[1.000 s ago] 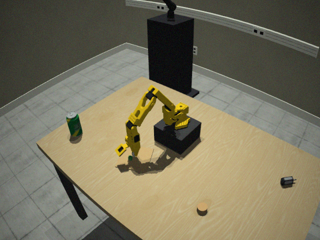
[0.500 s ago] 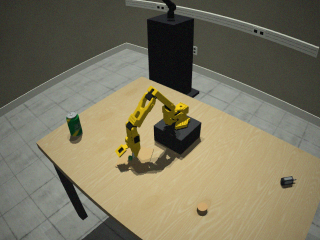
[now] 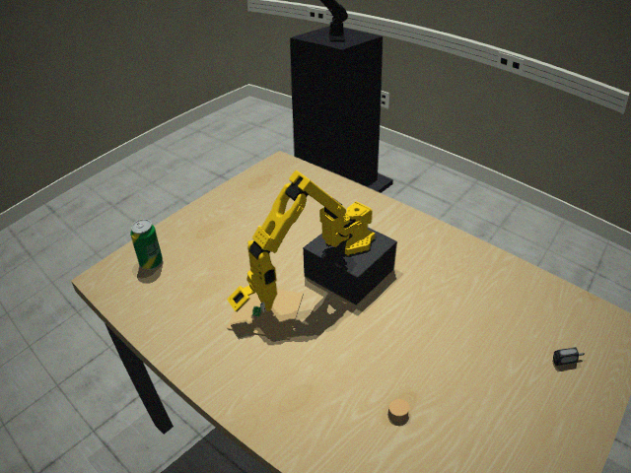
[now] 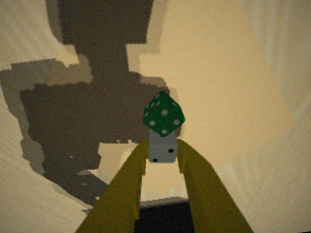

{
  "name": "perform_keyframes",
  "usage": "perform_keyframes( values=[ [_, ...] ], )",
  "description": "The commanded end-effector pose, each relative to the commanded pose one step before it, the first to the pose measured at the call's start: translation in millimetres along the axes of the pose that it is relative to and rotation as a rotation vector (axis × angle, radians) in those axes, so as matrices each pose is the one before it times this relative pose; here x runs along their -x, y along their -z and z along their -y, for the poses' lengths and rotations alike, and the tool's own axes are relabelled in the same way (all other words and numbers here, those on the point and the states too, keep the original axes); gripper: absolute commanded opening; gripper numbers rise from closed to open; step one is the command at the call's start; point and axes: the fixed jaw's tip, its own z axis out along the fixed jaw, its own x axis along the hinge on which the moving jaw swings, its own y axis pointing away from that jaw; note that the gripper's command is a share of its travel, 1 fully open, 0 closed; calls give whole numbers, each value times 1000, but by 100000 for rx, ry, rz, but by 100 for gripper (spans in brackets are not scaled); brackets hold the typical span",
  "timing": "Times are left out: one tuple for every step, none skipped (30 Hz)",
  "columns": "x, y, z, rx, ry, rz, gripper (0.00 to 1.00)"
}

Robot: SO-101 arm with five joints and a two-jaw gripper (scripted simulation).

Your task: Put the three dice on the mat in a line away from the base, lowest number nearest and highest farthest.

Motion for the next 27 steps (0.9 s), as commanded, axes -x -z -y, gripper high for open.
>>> perform_keyframes(
  values=[
    [1200,-2999,1098,135,-73,230,0],
    [1,-450,0,0,0,0,0],
    [-5,-438,0,0,0,0,0],
    [1,-390,0,0,0,0,0],
    [-5,-318,0,0,0,0,0],
    [0,-234,0,0,0,0,0],
    [-6,-138,-6,0,0,0,0],
    [0,-60,0,0,0,0,0],
    [0,-6,0,0,0,0,0],
    [0,0,0,0,0,0,0],
    [0,0,0,0,0,0,0],
    [2,-3,1,2,0,-1,0],
    [0,-12,0,0,0,0,0],
    [0,-30,0,0,0,0,0],
    [0,-42,0,0,0,0,0],
    [0,-66,0,0,0,0,0],
    [-6,-72,0,0,0,0,0],
    [0,-84,0,0,0,0,0],
    [0,-90,0,0,0,0,0],
    [0,-84,0,0,0,0,0],
    [0,-78,0,0,0,0,0],
    [0,-60,0,0,0,0,0],
    [0,-48,0,0,0,0,0],
    [0,-24,0,0,0,0,0],
    [0,-12,0,0,0,0,0],
    [0,0,0,0,0,0,0],
    [0,0,0,0,0,0,0]
  ],
)
